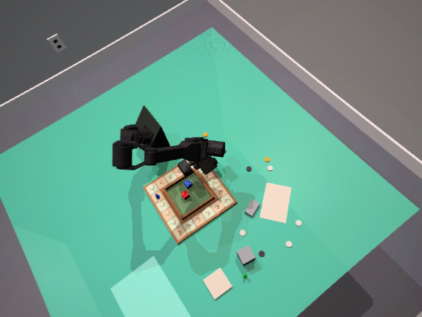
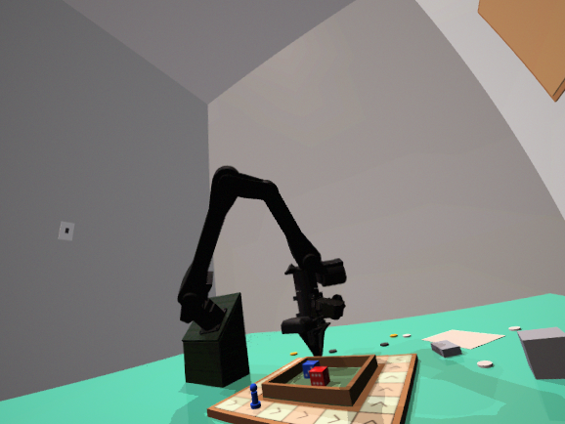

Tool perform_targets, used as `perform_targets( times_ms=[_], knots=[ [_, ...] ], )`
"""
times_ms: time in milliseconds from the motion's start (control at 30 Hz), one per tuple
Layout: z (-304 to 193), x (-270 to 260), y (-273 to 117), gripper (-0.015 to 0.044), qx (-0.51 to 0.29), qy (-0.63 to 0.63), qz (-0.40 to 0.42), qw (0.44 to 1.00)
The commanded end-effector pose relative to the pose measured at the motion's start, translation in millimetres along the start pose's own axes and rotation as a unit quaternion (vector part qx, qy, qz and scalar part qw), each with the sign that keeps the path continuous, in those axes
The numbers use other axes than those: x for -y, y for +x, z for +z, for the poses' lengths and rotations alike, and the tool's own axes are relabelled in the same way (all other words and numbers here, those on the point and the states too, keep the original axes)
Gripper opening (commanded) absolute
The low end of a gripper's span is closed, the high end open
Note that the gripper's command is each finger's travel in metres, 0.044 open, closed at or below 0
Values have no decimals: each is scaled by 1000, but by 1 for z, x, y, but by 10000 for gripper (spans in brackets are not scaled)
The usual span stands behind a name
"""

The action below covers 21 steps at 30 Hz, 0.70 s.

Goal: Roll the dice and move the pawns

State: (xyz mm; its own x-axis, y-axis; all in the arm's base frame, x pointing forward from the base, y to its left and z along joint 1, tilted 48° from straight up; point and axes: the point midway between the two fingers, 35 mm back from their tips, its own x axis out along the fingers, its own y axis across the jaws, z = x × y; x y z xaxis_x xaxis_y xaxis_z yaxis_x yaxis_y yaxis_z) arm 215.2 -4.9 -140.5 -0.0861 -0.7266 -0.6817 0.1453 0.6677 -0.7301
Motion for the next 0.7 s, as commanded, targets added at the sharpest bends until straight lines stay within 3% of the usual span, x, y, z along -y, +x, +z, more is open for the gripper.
perform_targets(
  times_ms=[0, 200, 667],
  knots=[
    [0, 0, 0, 22, 2, -2, -2, 1000],
    [3, -1, -10, 0, 2, -2, 0, 1000],
    [1, -1, -116, 0, 2, -3, 2, 1000]
  ],
)
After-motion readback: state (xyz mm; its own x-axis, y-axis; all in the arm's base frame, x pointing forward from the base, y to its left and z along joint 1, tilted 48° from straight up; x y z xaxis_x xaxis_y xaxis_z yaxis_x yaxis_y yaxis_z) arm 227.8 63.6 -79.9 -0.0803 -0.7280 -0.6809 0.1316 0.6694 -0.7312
